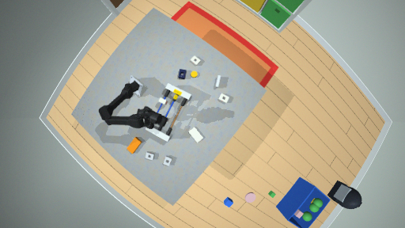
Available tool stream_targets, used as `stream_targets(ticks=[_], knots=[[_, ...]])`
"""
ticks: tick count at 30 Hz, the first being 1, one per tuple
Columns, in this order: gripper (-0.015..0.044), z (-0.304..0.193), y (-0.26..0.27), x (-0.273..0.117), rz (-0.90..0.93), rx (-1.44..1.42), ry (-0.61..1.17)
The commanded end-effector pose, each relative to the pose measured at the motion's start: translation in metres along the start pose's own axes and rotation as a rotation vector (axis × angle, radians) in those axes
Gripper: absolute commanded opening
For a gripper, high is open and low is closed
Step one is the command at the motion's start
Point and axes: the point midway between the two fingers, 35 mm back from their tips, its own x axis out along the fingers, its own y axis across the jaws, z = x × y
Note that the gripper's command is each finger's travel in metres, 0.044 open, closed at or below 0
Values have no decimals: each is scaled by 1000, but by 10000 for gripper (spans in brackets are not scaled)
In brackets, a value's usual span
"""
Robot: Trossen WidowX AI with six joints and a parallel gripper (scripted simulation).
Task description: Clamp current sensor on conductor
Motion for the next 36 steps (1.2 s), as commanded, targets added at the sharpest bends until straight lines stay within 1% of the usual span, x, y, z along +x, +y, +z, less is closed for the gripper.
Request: stream_targets(ticks=[1, 11, 13, 18, 23, 25, 28, 29, 36], knots=[[440, 1, 0, -1, 1, 7, -2], [440, 1, 0, -1, 1, 7, -2], [440, -9, -4, 0, -13, -43, -33], [440, -62, -32, -4, -30, -372, -319], [440, -104, -52, -20, 91, -722, -653], [440, -114, -56, -25, 142, -813, -738], [440, -116, -56, -26, 149, -824, -748], [440, -113, -56, -23, 120, -786, -698], [440, -113, -56, -23, 120, -786, -698]])
